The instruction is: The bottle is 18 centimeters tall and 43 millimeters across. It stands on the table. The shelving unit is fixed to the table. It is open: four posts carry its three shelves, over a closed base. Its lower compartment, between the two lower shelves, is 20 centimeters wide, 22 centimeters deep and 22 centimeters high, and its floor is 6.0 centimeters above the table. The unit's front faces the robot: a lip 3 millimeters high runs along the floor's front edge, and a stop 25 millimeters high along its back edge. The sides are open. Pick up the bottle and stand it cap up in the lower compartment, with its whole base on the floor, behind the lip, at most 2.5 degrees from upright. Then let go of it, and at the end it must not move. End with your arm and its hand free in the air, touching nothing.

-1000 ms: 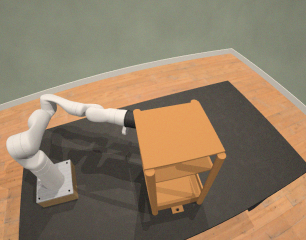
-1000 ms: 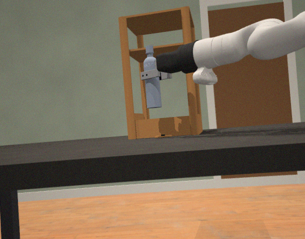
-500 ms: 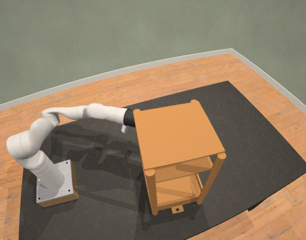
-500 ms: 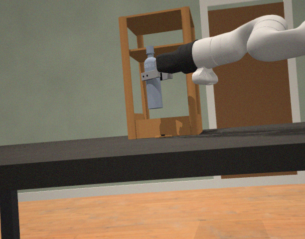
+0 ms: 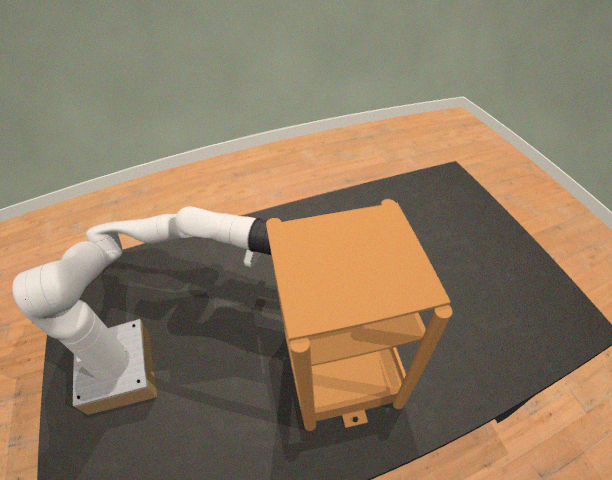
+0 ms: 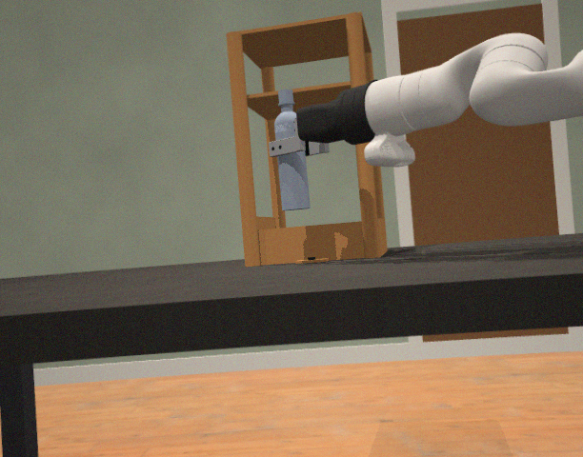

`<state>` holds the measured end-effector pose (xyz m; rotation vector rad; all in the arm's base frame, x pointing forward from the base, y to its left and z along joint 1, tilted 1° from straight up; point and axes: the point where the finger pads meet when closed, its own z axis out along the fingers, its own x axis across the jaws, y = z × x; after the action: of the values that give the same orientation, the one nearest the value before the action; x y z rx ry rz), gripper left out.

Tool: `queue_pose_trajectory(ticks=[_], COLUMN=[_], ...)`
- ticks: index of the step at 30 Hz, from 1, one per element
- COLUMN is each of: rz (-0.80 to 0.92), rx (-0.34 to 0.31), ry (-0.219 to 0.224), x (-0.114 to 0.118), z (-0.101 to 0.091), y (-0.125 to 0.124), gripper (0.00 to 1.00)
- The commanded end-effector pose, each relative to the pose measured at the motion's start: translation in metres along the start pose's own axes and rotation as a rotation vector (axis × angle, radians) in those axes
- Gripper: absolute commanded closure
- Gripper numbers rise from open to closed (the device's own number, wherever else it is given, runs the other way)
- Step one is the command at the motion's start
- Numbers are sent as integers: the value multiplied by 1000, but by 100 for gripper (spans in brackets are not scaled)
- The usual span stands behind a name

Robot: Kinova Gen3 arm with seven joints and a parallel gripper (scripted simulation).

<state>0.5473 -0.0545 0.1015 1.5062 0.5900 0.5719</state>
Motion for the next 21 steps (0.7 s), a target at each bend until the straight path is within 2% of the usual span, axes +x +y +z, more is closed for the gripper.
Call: queue_pose_trajectory(ticks=[1,8,21], rz=[2,3,3], rx=[1,7,6], ry=[-10,-34,-136], x=[0,1,1], z=[1,2,2], y=[-1,-2,-2], gripper=[100,100,100])
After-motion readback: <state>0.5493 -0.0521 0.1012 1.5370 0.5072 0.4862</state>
